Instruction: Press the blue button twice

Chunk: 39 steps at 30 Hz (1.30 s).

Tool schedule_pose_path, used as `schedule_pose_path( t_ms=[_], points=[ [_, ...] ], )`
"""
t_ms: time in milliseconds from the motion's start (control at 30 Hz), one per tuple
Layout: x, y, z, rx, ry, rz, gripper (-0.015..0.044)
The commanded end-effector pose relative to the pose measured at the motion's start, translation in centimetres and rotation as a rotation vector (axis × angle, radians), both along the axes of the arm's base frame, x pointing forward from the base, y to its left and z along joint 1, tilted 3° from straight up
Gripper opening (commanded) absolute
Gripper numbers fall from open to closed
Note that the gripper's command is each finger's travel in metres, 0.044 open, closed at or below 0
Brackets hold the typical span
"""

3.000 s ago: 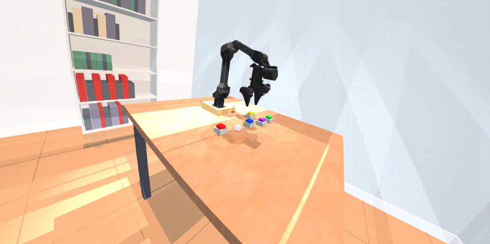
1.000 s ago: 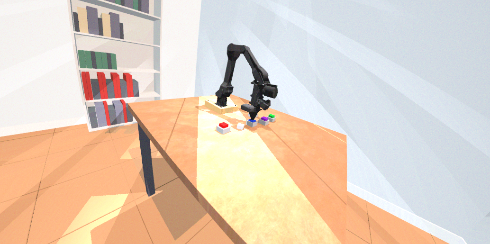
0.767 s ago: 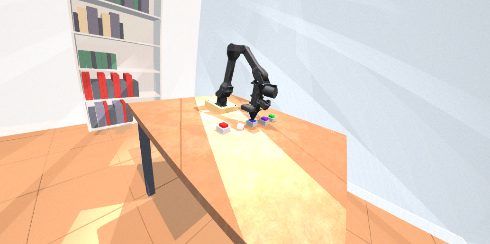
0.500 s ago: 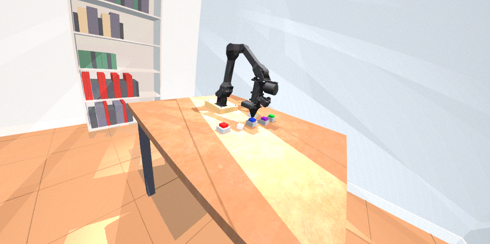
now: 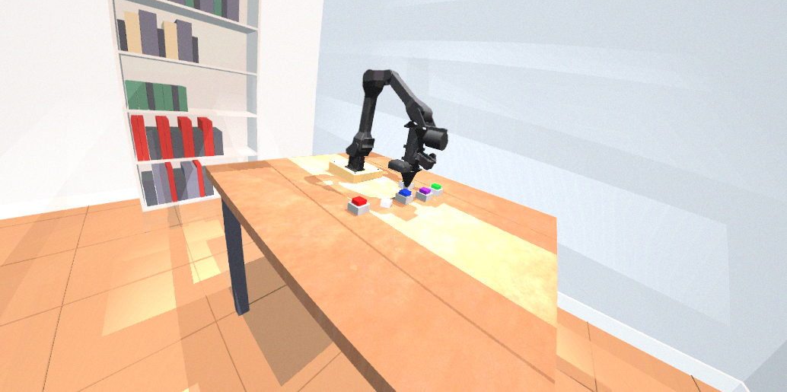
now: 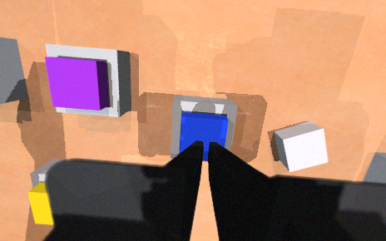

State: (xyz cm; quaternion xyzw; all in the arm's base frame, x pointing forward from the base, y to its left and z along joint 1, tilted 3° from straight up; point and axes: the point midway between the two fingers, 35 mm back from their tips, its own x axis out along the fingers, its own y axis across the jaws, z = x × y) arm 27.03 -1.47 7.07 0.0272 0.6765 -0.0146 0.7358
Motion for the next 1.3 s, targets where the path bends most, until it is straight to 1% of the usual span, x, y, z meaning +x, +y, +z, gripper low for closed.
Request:
schedule_pose_path(
  t_ms=[0, 400, 1033, 1100, 1167, 1267],
  points=[
    [-0.1, 0.1, -0.9, 0.005, 0.006, 0.0, 0.002],
    [0.0, 0.1, -2.6, 0.005, 0.006, 0.0, 0.002],
    [0.0, 0.1, -2.7, 0.005, 0.006, 0.0, 0.002],
    [0.0, 0.1, -1.5, 0.002, 0.003, 0.002, 0.002],
    [-0.2, 0.1, 0.5, 0.004, 0.005, 0.0, 0.002],
    [-0.3, 0.1, 0.8, 0.005, 0.005, 0.0, 0.002]
  ],
)
